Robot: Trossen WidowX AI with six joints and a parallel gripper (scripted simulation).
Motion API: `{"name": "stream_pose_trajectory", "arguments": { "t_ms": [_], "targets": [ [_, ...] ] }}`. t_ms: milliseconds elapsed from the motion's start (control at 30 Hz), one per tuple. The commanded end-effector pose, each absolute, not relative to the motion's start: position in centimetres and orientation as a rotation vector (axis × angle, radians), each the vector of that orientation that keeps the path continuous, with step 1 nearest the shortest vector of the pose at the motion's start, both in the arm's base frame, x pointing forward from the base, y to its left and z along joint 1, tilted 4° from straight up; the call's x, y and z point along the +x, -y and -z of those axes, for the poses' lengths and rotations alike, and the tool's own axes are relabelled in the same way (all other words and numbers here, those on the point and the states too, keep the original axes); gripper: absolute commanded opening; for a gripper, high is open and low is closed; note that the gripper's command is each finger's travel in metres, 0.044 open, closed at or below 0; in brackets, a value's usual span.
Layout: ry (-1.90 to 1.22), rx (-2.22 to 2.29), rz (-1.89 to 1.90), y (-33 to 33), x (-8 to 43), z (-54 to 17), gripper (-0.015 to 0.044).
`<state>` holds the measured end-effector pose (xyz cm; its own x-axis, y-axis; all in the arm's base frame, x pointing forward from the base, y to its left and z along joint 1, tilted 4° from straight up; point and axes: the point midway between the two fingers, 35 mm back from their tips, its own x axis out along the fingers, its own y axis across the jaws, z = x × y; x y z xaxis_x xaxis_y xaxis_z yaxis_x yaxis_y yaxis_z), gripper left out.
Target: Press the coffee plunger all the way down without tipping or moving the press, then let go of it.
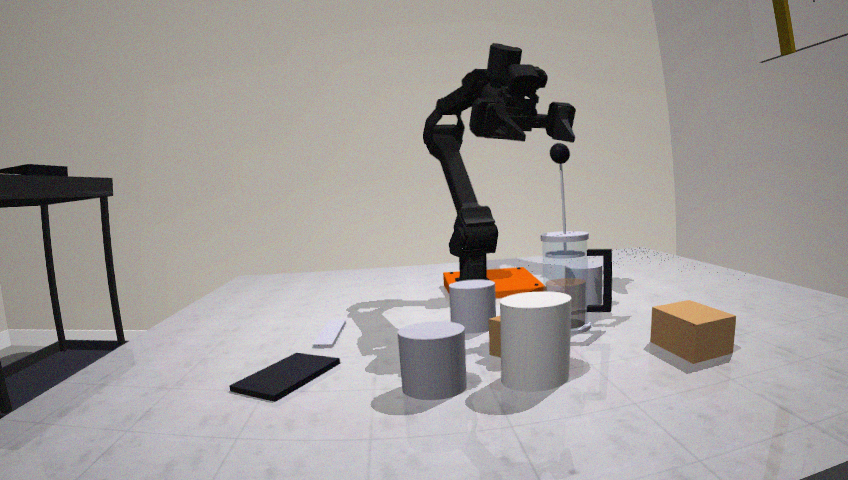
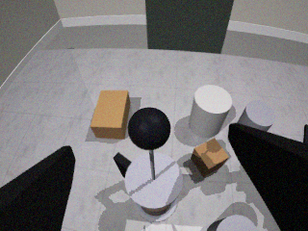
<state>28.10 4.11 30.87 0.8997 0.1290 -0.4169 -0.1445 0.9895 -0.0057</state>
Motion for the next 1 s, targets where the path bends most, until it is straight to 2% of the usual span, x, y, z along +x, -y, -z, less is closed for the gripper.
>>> {"name": "stream_pose_trajectory", "arguments": {
  "t_ms": [0,700,967],
  "targets": [
    [-0.436,-0.034,-0.137,-4.1,28.6,-30.4,0.044],
    [-0.434,-0.034,-0.138,-4.5,31.4,-29.0,0.044],
    [-0.434,-0.034,-0.138,-4.5,31.4,-29.0,0.023]
  ]
}}
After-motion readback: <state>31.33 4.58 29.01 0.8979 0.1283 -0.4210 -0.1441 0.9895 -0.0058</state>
